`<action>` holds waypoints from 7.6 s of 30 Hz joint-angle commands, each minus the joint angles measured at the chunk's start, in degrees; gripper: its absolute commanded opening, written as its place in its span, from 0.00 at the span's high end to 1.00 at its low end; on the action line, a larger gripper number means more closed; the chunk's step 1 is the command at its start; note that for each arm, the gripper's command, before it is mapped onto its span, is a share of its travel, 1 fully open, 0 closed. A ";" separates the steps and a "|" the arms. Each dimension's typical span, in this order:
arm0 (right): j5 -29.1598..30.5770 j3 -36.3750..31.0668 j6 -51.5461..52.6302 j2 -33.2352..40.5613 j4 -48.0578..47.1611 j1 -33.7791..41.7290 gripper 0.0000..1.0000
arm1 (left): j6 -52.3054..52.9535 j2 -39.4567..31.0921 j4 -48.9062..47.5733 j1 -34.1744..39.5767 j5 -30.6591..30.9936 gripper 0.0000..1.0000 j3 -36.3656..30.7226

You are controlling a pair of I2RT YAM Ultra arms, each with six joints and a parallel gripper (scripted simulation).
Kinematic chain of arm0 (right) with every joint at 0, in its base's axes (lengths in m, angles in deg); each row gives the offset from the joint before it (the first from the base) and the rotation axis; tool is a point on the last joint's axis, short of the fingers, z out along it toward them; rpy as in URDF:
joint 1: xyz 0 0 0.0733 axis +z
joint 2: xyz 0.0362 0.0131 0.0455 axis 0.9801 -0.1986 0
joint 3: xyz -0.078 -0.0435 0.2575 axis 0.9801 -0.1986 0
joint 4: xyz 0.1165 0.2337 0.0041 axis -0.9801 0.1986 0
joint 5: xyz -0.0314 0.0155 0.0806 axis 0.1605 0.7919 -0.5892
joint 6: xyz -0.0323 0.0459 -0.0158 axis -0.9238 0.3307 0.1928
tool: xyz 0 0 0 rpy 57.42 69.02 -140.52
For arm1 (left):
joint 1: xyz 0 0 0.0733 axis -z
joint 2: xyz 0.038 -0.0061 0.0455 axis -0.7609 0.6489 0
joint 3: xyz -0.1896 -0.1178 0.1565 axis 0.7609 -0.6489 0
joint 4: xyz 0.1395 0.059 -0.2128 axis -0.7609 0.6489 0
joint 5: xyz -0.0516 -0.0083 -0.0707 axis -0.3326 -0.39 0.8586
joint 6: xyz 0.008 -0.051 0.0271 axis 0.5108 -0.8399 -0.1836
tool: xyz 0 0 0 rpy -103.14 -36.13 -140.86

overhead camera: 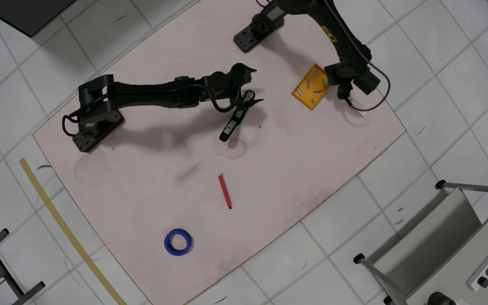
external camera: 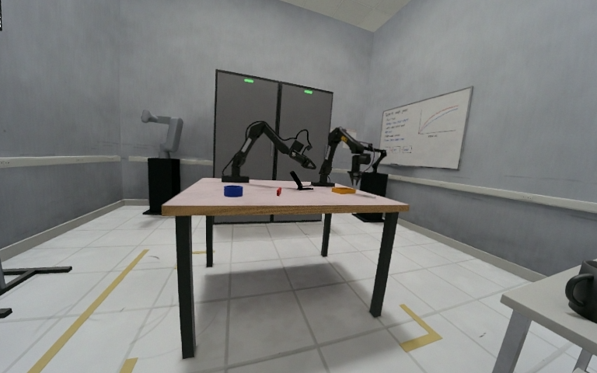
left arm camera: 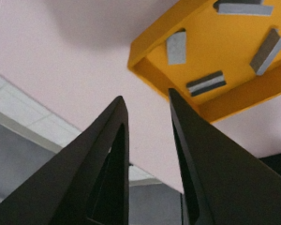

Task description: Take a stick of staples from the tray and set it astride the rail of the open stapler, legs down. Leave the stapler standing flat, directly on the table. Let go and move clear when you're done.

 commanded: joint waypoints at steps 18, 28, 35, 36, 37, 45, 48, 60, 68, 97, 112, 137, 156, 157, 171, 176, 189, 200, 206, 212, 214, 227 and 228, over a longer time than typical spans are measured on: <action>0.10 2.65 0.12 0.19 -2.40 0.14 0.00 | 0.73 -2.49 -5.90 -0.04 5.05 0.73 -6.58; 0.10 2.65 0.12 0.19 -2.40 0.14 0.00 | 0.49 -0.70 -9.21 0.55 5.06 0.73 -8.63; 0.10 2.65 0.12 0.19 -2.40 0.14 0.00 | 0.49 0.10 -10.93 0.55 5.06 0.73 -9.55; 0.10 2.65 0.12 0.19 -2.40 0.14 0.00 | 0.49 0.25 -11.27 0.55 5.06 0.73 -9.74; 0.10 2.65 0.12 0.19 -2.40 0.14 0.00 | 0.49 0.40 -11.60 0.55 5.06 0.73 -9.92; 0.10 2.65 0.12 0.19 -2.40 0.14 0.00 | 0.49 1.59 -14.00 0.56 5.06 0.73 -11.13; 0.10 2.65 0.12 0.19 -2.40 0.14 0.00 | 0.49 1.61 -14.02 0.56 5.06 0.73 -11.12; 0.10 2.65 0.12 0.19 -2.40 0.14 0.00 | 0.49 1.65 -13.64 0.55 5.06 0.81 -11.10; 0.10 2.65 0.12 0.19 -2.40 0.14 0.00 | 1.01 1.81 -13.41 0.09 5.06 0.89 -10.28; 0.10 2.65 0.12 0.19 -2.40 0.14 0.00 | 1.40 -4.05 -0.36 -0.66 5.03 0.94 -2.00; -0.80 -11.38 -0.31 15.88 2.44 -0.66 0.00 | 1.43 -3.38 -0.02 -0.68 5.05 0.94 -1.53; -1.60 -55.65 -0.74 67.85 8.82 -2.17 0.00 | 1.02 -3.65 0.57 -0.33 5.05 0.94 -0.99; -1.69 -58.43 -0.73 73.76 11.19 -2.40 0.00 | -36.23 -18.40 0.58 28.32 5.72 0.94 -17.35; -1.69 -58.43 -0.73 73.77 11.19 -2.40 0.00 | -38.67 -18.81 0.44 30.85 5.76 0.94 -17.62; -1.34 -57.94 -0.47 73.31 10.54 -2.12 0.00 | -59.38 -15.70 -0.35 57.85 4.14 0.94 -13.59; -1.34 -57.94 -0.47 73.31 10.54 -2.12 0.00 | -61.53 -14.80 -0.26 61.72 2.50 0.94 -12.69; -1.34 -57.94 -0.47 73.31 10.54 -2.12 0.00 | -41.62 -15.20 -0.43 61.77 2.80 0.94 -13.23; -1.34 -57.94 -0.47 73.31 10.54 -2.12 0.00 | -18.81 -14.85 -0.11 61.23 3.89 0.94 -12.76; -1.34 -57.94 -0.47 73.31 10.54 -2.12 0.00 | -14.59 -14.67 0.24 60.71 4.54 0.94 -12.57; -1.34 -57.94 -0.47 73.31 10.54 -2.12 0.00 | -15.61 -14.43 -2.39 60.59 4.66 0.94 -13.50; -1.34 -57.94 -0.47 73.31 10.54 -2.12 0.00 | -15.61 -14.15 -3.83 60.59 4.67 0.94 -14.22; -1.34 -57.94 -0.47 73.31 10.54 -2.12 0.00 | -15.63 -13.46 -3.59 60.59 4.70 0.94 -16.14; -1.34 -57.94 -0.47 73.31 10.54 -2.12 0.00 | -15.17 -14.04 -5.06 60.56 4.64 0.94 -16.48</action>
